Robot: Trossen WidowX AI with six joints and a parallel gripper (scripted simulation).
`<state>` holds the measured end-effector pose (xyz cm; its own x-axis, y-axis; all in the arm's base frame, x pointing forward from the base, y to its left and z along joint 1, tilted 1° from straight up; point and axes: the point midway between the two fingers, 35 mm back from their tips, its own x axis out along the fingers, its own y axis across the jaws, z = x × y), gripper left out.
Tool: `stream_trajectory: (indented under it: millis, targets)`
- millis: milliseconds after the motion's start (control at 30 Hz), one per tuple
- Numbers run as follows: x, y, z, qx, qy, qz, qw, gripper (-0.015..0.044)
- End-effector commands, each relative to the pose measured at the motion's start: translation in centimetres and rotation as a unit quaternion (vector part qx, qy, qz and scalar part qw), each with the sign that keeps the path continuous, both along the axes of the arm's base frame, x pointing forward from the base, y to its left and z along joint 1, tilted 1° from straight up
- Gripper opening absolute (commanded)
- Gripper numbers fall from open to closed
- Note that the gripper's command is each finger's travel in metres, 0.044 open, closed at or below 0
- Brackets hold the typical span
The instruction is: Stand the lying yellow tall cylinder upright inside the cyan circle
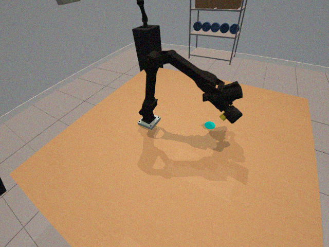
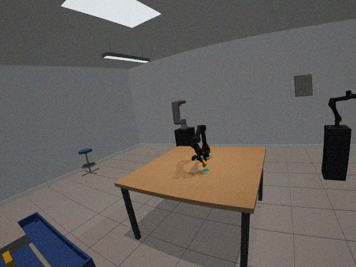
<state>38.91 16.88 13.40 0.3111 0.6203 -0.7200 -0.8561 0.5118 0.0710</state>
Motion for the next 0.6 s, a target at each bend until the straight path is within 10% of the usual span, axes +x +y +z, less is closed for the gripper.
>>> stream_trajectory:
  millis: [0, 567]
  targets:
    - [-0.01, -0.08, 0.37, 0.015, -0.008, -0.002, 1.000, 0.0105]
    - [0.23, -0.43, 0.50, 0.065, -0.030, -0.005, 0.997, 0.0105]
